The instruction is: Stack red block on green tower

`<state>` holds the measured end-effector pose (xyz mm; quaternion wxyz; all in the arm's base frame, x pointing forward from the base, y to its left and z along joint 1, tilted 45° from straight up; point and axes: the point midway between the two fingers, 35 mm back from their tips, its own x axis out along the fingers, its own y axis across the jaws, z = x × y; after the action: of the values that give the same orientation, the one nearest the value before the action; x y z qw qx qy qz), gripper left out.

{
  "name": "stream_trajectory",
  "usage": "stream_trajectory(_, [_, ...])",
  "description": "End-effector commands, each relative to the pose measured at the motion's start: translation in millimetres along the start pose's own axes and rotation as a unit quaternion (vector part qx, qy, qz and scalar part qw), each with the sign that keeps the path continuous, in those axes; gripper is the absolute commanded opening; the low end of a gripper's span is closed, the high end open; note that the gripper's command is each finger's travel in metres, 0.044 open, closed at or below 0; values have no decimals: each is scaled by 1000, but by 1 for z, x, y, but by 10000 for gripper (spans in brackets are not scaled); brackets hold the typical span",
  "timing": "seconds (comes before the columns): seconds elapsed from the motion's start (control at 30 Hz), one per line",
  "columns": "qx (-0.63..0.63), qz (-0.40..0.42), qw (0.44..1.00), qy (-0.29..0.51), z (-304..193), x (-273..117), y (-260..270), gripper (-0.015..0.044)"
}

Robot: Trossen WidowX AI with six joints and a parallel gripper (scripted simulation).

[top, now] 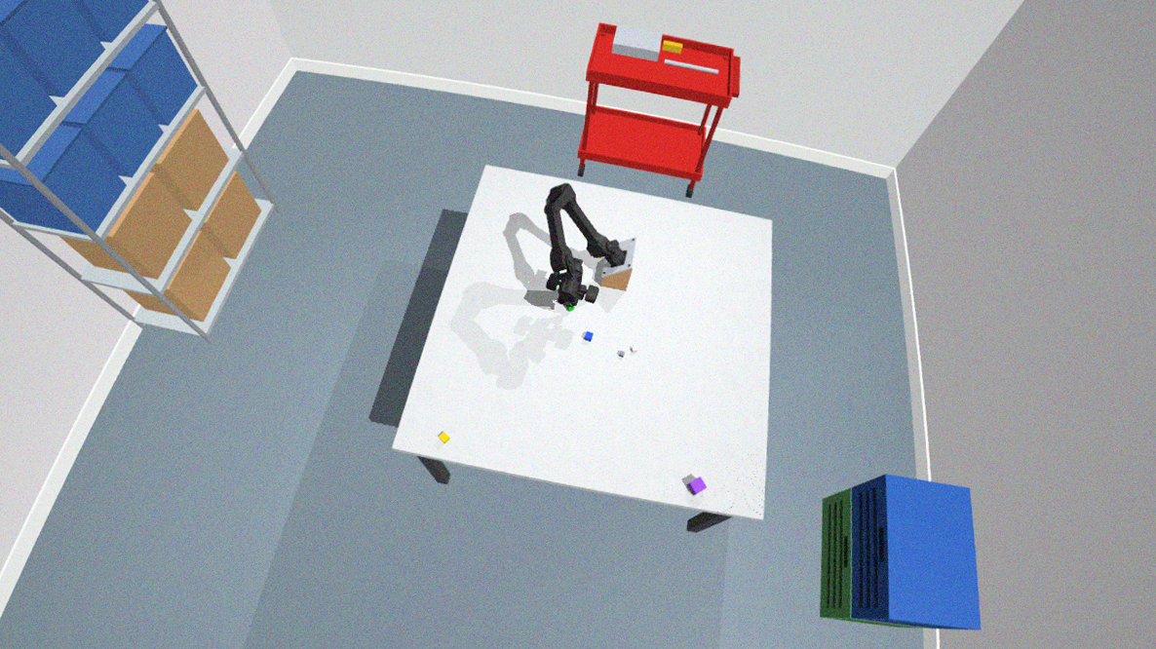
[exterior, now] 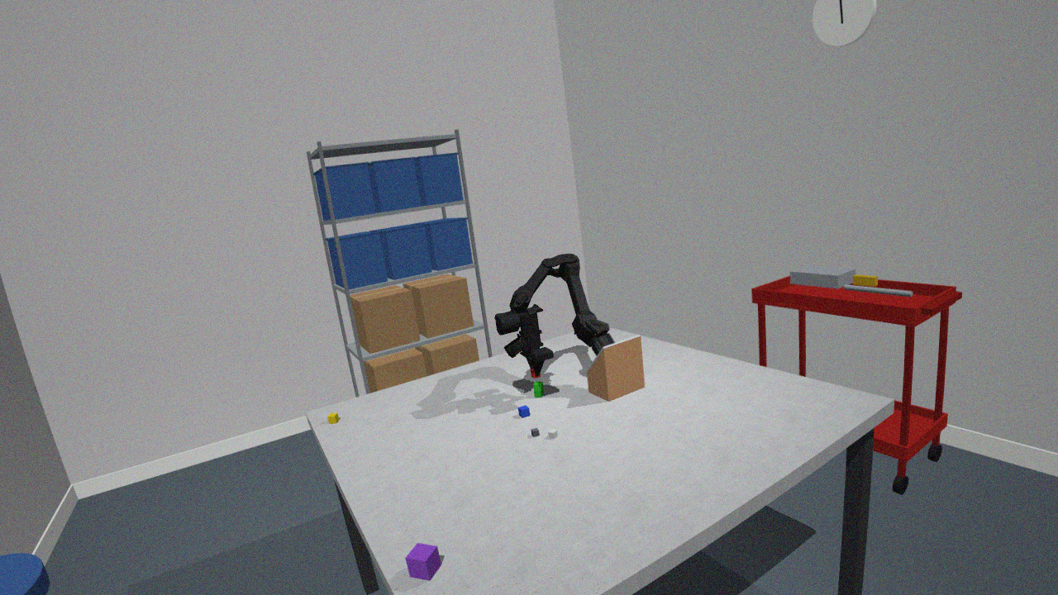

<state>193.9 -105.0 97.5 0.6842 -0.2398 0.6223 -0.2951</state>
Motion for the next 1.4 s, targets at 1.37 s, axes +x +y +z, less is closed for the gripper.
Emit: stream_trajectory(1.37, [-1,-4,1000,2,-2,23,-1,210])
